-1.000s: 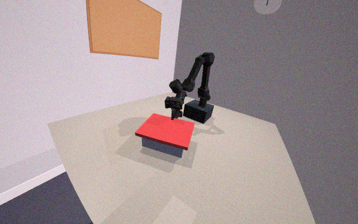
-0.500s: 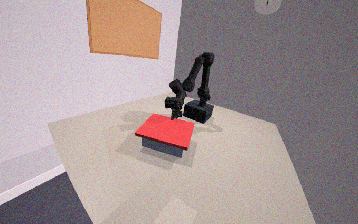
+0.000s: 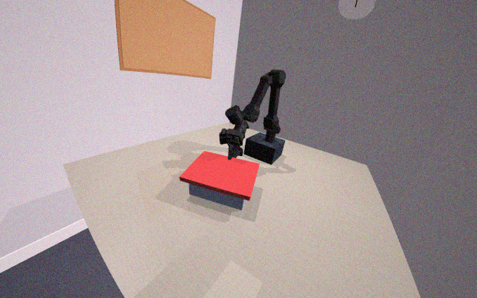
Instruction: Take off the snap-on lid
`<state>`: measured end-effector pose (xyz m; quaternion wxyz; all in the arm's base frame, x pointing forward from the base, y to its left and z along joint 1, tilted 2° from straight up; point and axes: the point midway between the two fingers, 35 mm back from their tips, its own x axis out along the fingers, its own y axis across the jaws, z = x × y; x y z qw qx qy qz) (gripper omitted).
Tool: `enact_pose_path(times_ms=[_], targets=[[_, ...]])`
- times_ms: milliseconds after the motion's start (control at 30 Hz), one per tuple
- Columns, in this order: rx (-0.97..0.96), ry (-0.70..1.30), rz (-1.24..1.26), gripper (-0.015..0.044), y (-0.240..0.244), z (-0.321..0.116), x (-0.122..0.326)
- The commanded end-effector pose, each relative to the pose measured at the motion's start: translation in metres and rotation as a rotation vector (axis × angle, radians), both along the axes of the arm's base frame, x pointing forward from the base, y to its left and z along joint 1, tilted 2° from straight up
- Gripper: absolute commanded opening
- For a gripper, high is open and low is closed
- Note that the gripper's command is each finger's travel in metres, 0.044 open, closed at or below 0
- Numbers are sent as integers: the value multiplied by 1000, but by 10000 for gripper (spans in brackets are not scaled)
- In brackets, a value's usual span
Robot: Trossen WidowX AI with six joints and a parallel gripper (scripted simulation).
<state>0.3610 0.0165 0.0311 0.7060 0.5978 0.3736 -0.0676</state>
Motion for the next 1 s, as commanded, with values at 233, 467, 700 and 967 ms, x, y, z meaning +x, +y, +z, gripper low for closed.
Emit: enact_pose_path(times_ms=[233, 467, 700, 967], targets=[[0, 1, -4, 0, 0, 0, 1], [0, -1, -1, 0, 1, 1, 1], [0, -1, -3, 0, 1, 10, 1], [0, -2, -3, 0, 1, 21, 2]])
